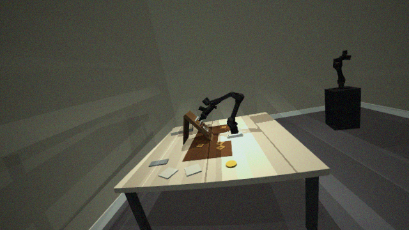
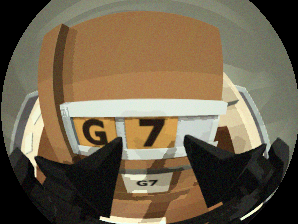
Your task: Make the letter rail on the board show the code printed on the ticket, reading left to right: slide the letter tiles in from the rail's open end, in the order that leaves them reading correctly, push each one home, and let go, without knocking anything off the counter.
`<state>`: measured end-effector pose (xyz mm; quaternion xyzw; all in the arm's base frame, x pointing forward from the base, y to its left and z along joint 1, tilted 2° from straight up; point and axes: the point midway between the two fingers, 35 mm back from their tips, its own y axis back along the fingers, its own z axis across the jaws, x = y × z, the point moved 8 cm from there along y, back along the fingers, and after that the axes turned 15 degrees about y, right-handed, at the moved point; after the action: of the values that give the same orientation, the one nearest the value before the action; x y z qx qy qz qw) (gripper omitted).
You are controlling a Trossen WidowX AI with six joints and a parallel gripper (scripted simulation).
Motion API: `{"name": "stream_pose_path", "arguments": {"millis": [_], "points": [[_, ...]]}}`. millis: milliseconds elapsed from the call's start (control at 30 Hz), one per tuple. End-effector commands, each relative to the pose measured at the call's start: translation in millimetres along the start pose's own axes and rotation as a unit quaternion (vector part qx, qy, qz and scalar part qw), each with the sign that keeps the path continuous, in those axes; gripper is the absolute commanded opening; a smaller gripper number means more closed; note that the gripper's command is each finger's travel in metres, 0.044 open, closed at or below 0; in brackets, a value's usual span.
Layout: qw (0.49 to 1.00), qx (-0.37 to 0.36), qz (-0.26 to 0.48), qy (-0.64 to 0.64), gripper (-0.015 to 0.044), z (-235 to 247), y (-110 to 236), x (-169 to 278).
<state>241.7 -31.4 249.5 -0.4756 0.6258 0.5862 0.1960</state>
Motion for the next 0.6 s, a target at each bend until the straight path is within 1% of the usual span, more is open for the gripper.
{"name": "stream_pose_path", "arguments": {"millis": [0, 567], "points": [[1.0, -0.001, -0.002, 0.003, 0.0295, 0.0, 3.3, 0.4], [1.0, -0.001, -0.002, 0.003, 0.0295, -1.7, 9.2, 2.7]]}}
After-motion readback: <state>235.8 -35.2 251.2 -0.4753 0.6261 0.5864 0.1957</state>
